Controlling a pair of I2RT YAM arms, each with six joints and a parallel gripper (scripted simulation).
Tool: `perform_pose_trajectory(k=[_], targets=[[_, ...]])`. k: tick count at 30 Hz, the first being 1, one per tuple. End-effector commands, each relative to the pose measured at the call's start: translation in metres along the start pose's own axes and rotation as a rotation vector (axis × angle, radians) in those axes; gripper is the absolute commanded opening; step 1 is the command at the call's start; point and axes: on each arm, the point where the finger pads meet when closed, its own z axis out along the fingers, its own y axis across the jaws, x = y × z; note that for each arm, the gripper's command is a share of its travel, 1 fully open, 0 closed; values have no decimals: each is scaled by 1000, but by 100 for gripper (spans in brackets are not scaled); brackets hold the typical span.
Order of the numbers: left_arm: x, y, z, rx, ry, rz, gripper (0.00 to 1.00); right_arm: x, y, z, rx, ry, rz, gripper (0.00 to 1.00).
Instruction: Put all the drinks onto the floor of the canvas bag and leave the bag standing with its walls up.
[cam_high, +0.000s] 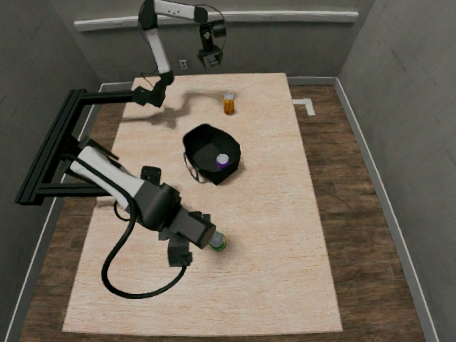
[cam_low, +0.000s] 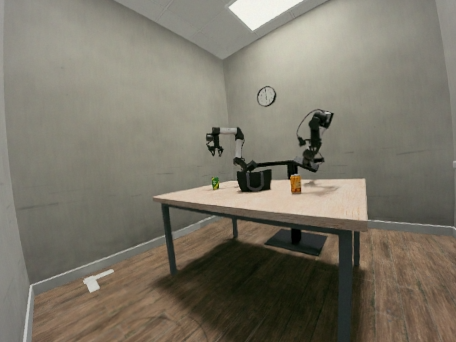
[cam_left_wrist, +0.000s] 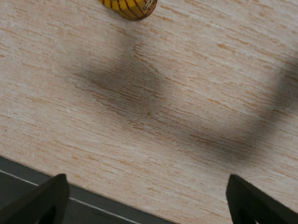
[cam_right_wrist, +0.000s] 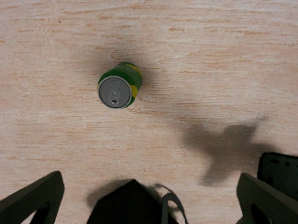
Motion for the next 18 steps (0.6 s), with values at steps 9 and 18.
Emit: perform_pose_trajectory(k=[9, 18], targets=[[33, -21, -39, 15, -11, 178, 86, -5, 3, -9, -23, -19, 2, 100], [47, -30, -55, 13, 22, 214, 86, -5, 3, -9, -23, -19, 2, 100]])
